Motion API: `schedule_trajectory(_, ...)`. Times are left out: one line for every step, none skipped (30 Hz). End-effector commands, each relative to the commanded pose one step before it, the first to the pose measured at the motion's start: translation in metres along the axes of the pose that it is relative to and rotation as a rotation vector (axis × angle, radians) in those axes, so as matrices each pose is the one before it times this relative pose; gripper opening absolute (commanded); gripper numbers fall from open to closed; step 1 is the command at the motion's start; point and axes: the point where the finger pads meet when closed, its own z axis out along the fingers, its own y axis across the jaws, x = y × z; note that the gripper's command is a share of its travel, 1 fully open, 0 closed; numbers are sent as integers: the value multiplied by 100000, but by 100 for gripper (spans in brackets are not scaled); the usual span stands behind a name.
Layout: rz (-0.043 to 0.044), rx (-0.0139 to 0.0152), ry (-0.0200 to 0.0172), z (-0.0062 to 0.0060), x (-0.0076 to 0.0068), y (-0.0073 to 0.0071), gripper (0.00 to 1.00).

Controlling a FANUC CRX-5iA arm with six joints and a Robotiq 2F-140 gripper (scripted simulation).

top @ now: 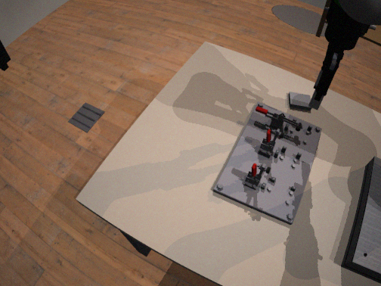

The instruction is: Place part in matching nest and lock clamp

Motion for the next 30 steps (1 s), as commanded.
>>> schedule_trajectory(1, -14, 40, -19, 15, 3, 0)
schedule_trajectory(0, 0, 0, 0, 0, 0, 0)
schedule_trajectory(0, 0, 0, 0, 0, 0, 0)
schedule_trajectory(0, 0, 0, 0, 0, 0, 0)
schedule_trajectory(0, 0, 0, 0, 0, 0, 0)
schedule_trajectory(0, 0, 0, 0, 0, 0, 0)
schedule_trajectory(0, 0, 0, 0, 0, 0, 0)
schedule_trajectory(0, 0, 0, 0, 0, 0, 0)
schedule_trajectory(0, 0, 0, 0, 0, 0, 0)
schedule_trajectory(0, 0, 0, 0, 0, 0, 0)
schedule_trajectory(0, 0, 0, 0, 0, 0, 0)
schedule_trajectory(0, 0, 0, 0, 0, 0, 0)
schedule_trajectory(0, 0, 0, 0, 0, 0, 0)
schedule_trajectory(0, 0, 0, 0, 0, 0, 0)
schedule_trajectory(0, 0, 0, 0, 0, 0, 0)
schedule_trajectory(0, 0, 0, 0, 0, 0, 0)
schedule_trajectory(0, 0, 0, 0, 0, 0, 0)
schedule_trajectory(0, 0, 0, 0, 0, 0, 0)
schedule_trajectory(0, 0, 0, 0, 0, 0, 0)
schedule_trajectory(0, 0, 0, 0, 0, 0, 0)
schedule_trajectory(0, 0, 0, 0, 0, 0, 0)
schedule_trajectory(0, 0, 0, 0, 0, 0, 0)
schedule_trajectory(0, 0, 0, 0, 0, 0, 0)
schedule_trajectory(0, 0, 0, 0, 0, 0, 0)
schedule_trajectory(0, 0, 0, 0, 0, 0, 58)
schedule_trajectory(0, 0, 0, 0, 0, 0, 58)
schedule_trajectory(0, 0, 0, 0, 0, 0, 58)
schedule_trajectory(0, 0, 0, 0, 0, 0, 58)
schedule_trajectory(0, 0, 0, 0, 0, 0, 58)
schedule_trajectory(0, 0, 0, 0, 0, 0, 58)
